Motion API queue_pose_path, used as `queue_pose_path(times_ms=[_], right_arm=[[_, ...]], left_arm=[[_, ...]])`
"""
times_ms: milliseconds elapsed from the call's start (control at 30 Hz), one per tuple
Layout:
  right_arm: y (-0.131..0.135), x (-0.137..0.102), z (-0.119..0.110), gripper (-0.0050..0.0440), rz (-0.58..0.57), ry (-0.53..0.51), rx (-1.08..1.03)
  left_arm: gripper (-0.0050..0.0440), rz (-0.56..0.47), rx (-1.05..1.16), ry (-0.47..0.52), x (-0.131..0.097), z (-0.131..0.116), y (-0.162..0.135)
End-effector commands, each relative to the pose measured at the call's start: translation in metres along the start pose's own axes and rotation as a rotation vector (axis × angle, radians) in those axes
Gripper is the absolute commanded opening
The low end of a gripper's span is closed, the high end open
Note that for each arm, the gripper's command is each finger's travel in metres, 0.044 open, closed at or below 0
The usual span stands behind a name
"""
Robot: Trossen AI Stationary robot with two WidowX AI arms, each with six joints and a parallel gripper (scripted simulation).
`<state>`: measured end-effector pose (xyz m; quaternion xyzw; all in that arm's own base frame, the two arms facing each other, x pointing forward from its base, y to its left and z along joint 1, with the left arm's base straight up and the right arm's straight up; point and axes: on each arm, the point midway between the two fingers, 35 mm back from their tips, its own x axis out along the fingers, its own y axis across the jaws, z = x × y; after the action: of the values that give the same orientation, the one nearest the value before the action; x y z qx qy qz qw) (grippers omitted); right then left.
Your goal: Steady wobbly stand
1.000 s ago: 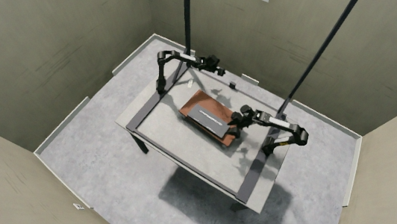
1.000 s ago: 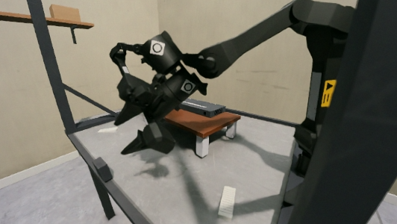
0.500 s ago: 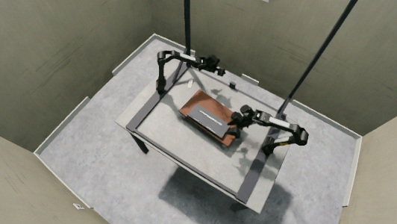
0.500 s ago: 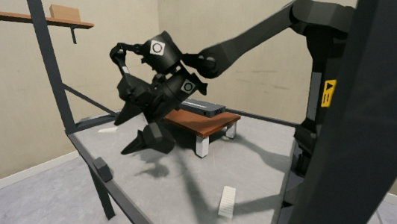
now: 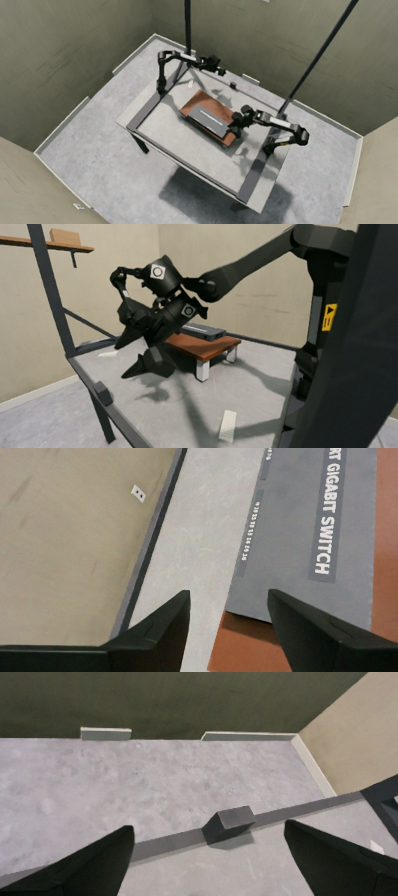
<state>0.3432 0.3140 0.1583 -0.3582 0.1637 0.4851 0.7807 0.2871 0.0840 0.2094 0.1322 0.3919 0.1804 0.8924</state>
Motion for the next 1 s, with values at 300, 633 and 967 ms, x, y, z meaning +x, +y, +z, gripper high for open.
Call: queue_pose_path(times_ms=[300, 633, 967], right_arm=[[-0.017, -0.02, 0.006, 0.04, -0.062, -0.029, 0.029], [-0.063, -0.071, -0.011, 0.04, -0.247, -0.067, 0.184], [-0.094, -0.118, -0.032, 0.04, -0.412, -0.104, 0.323]], left_arm=[[0.02, -0.036, -0.036, -0.019, -0.006, 0.011, -0.009], [0.02, -0.209, -0.176, 0.071, -0.012, 0.012, -0.071], [0.02, -0.325, -0.294, 0.205, -0.026, 0.002, -0.127]])
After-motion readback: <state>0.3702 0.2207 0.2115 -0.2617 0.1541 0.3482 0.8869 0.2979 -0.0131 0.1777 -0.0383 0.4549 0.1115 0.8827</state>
